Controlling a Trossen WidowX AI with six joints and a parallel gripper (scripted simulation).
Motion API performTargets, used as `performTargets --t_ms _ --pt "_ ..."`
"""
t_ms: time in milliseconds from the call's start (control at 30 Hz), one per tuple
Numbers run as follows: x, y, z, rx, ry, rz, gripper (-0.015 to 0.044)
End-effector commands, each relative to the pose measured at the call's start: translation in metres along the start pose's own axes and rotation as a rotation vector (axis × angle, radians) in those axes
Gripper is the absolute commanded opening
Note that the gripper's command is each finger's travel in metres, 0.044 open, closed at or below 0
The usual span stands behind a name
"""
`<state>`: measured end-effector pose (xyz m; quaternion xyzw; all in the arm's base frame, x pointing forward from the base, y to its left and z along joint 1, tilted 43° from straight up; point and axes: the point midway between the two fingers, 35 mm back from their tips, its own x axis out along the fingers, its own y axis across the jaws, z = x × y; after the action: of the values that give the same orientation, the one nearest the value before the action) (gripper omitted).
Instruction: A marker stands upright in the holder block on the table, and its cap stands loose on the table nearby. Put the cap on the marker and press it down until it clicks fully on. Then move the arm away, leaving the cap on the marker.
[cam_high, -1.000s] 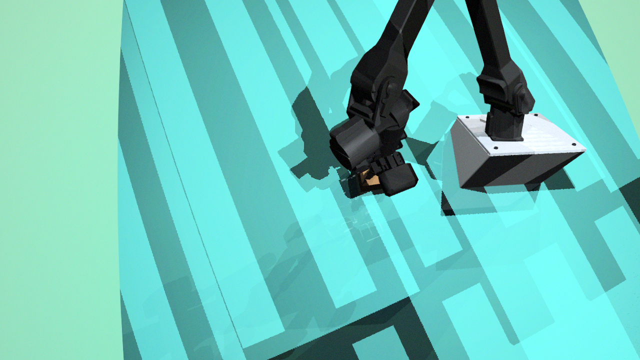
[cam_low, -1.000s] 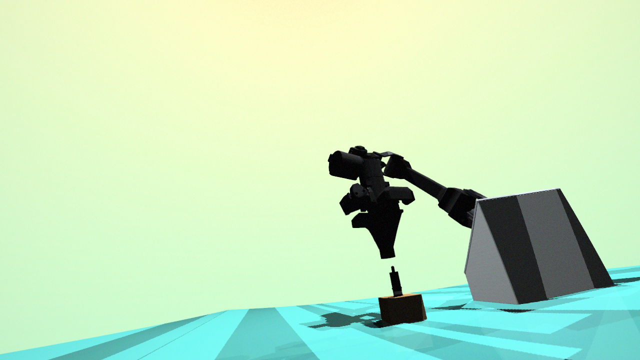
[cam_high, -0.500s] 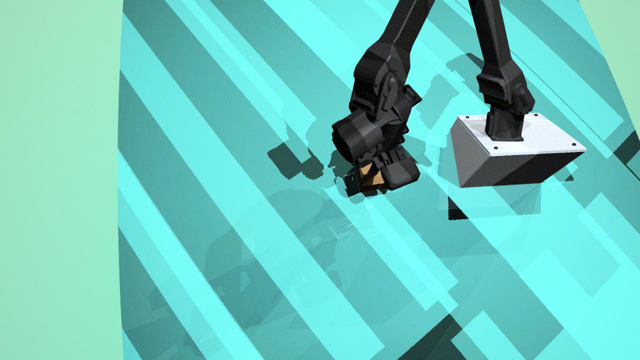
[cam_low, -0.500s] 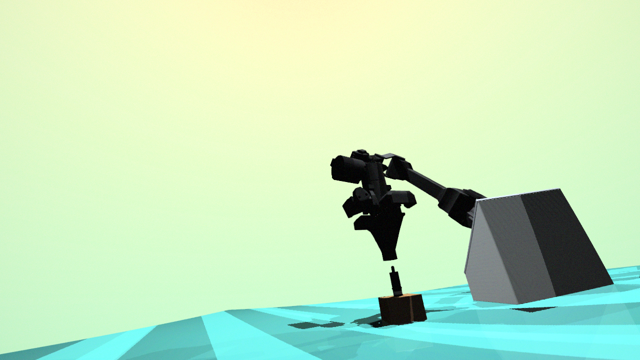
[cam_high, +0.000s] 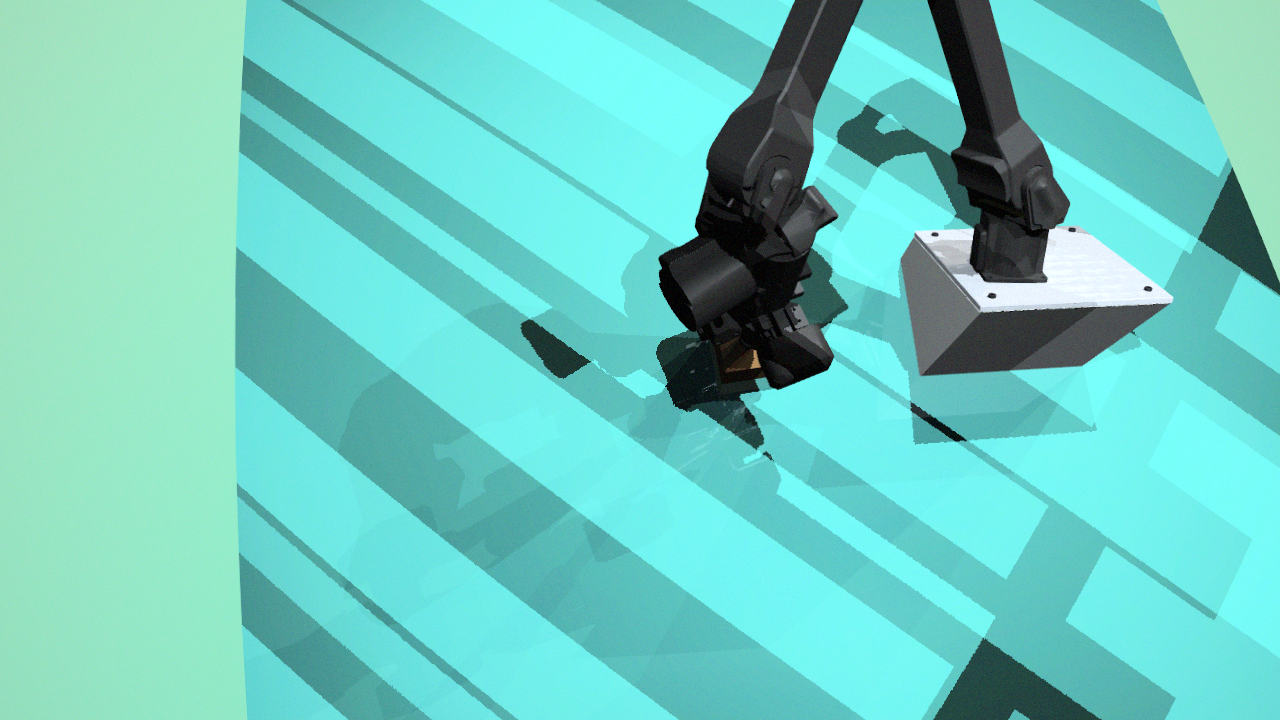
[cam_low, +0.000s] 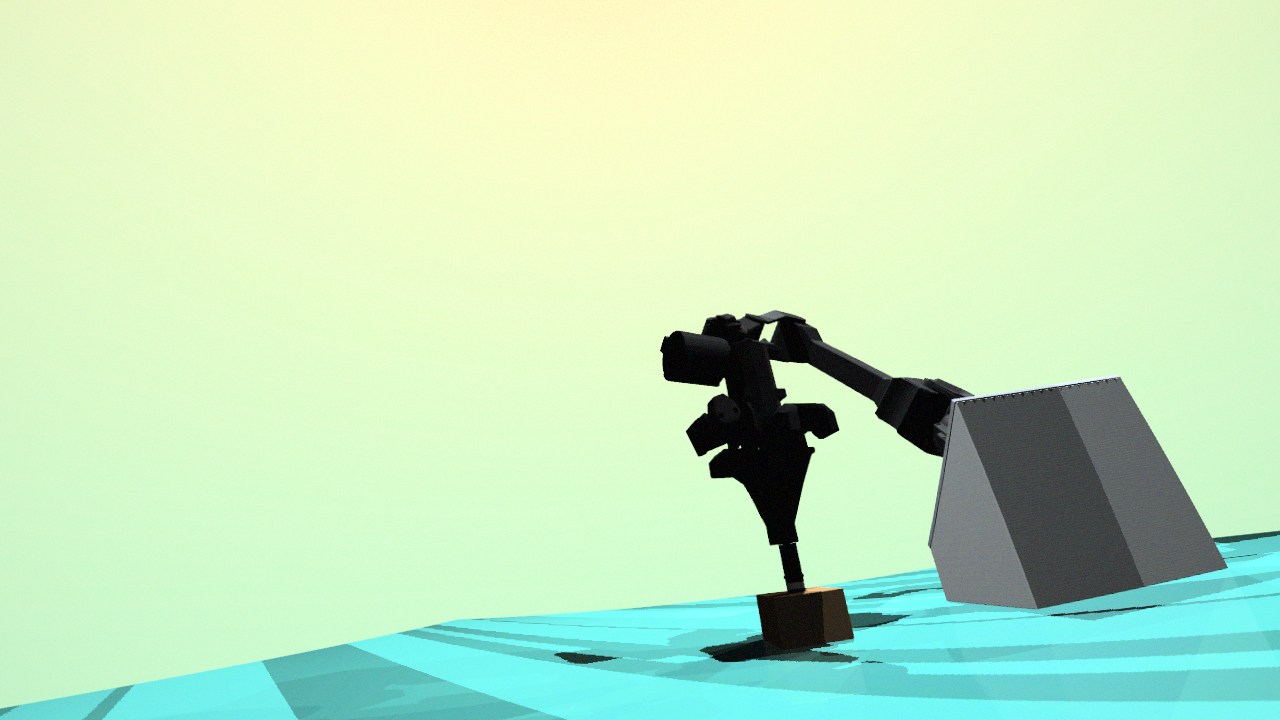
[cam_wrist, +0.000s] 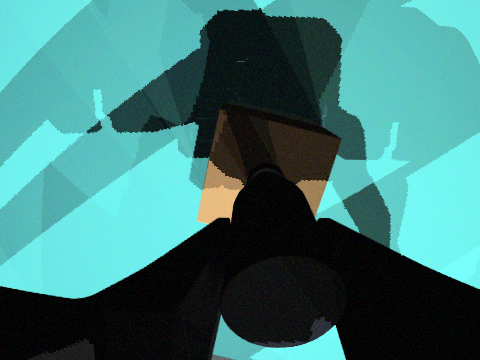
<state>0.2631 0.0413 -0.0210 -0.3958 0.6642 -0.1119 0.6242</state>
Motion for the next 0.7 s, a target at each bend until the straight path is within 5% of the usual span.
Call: performTargets --t_ms 0,667 --pt "0.007 0.000 -0.002 -0.007 0.005 -0.004 0.0000" --pt "0.039 0.000 -0.001 -0.006 0.006 -0.007 0.0000"
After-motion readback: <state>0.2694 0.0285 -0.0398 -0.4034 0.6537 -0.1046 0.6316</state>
